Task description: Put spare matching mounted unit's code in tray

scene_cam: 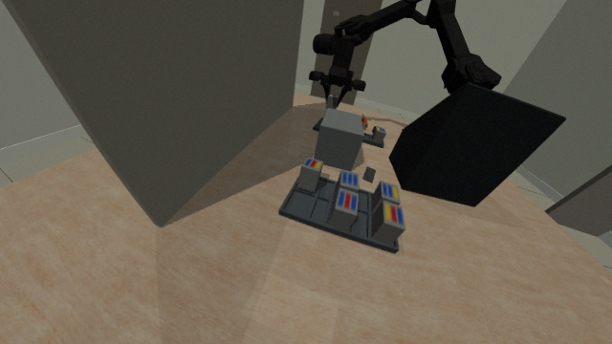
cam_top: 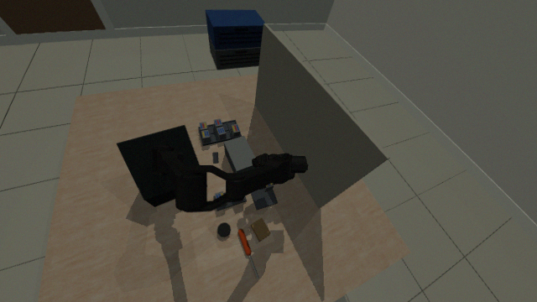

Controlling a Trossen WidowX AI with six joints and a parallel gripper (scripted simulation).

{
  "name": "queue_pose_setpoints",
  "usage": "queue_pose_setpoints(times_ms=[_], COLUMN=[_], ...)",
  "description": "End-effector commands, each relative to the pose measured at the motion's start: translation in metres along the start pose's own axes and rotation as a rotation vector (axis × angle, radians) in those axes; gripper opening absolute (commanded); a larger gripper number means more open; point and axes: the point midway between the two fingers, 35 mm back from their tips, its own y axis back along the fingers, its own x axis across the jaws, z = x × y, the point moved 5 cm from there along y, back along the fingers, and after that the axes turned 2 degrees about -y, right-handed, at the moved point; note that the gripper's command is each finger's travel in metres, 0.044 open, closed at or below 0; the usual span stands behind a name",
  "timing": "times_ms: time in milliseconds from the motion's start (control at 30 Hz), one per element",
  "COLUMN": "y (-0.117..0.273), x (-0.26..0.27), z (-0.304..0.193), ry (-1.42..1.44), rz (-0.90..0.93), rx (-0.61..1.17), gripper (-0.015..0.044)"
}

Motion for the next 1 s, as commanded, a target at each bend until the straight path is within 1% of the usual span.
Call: queue_pose_setpoints(times_ms=[0,967], y=[-0.005,-0.036], x=[0.0,0.004], z=[0.001,0.0], ry=[0.006,0.007], rz=[0.0,-0.001], rx=[-0.004,0.001], gripper=[0.0,0.0])
